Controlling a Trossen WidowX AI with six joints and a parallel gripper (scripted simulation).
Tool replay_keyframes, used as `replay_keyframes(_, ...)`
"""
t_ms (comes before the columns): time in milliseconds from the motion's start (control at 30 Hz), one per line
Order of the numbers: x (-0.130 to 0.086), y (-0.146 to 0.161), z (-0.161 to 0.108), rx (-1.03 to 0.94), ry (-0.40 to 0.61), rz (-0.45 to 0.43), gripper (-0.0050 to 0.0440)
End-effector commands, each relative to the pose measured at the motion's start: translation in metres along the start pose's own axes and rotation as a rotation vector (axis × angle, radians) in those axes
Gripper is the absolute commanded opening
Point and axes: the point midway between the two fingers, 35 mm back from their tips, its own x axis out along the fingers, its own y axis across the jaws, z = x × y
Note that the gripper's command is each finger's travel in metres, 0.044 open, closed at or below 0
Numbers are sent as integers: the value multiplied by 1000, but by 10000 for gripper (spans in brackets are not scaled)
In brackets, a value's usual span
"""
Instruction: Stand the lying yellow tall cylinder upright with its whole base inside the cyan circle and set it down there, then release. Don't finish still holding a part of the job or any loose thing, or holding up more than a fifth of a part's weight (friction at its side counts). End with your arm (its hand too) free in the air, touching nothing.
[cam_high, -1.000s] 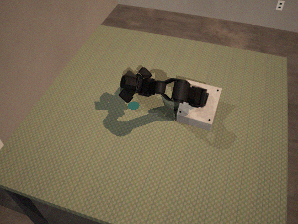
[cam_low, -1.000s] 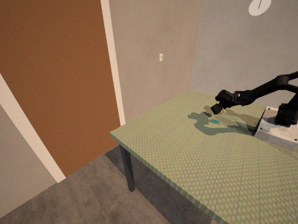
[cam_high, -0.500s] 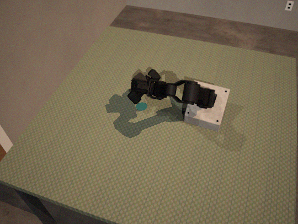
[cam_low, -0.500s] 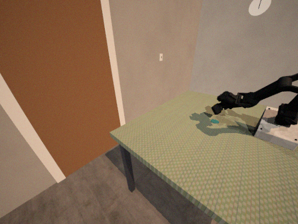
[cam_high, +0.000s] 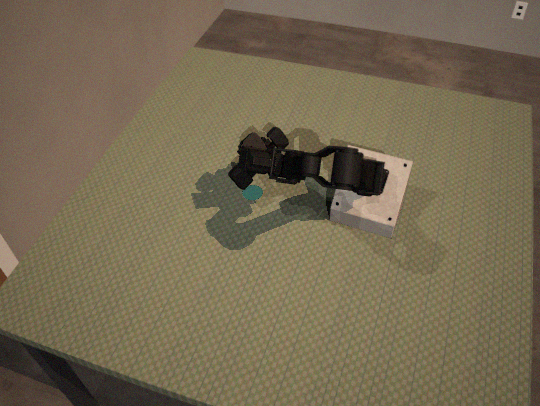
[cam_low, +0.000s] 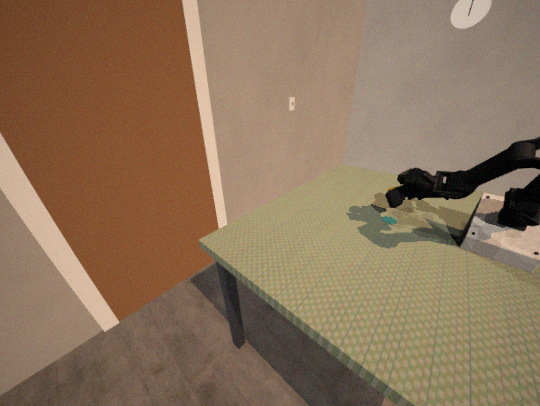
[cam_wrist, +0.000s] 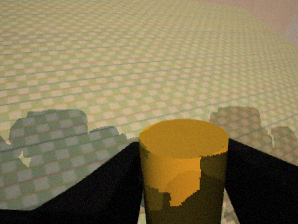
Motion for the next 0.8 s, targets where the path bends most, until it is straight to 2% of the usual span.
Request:
replay_keyframes(0, -3, 1, 2, 14, -27, 7, 105)
replay_keyframes(767, -22, 3, 7, 100, -173, 51, 105)
